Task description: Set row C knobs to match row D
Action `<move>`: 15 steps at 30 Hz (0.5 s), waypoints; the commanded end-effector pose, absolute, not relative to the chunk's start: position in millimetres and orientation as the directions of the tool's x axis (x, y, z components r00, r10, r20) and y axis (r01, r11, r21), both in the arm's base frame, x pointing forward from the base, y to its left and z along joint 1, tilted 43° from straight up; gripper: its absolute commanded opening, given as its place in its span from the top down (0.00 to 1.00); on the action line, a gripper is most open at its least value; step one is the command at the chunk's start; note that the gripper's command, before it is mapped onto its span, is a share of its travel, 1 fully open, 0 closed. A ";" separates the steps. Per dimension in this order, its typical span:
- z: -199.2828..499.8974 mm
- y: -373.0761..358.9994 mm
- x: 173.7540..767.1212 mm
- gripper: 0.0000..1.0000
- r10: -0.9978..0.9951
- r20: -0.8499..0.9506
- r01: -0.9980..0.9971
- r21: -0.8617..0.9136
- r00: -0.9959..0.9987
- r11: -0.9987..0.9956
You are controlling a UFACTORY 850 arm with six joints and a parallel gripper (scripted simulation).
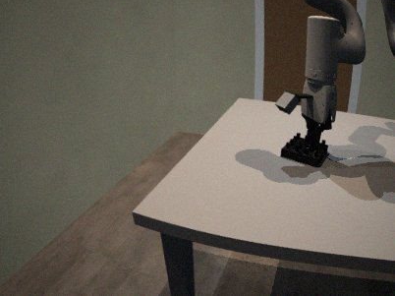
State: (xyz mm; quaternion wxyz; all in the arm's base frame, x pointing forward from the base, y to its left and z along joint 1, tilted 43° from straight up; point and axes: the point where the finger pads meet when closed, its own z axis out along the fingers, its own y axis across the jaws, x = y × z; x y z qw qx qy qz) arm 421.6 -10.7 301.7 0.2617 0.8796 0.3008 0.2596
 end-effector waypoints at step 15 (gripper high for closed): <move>302.2 -10.6 421.9 0.92 0.857 0.069 0.607 0.677 0.511 -0.417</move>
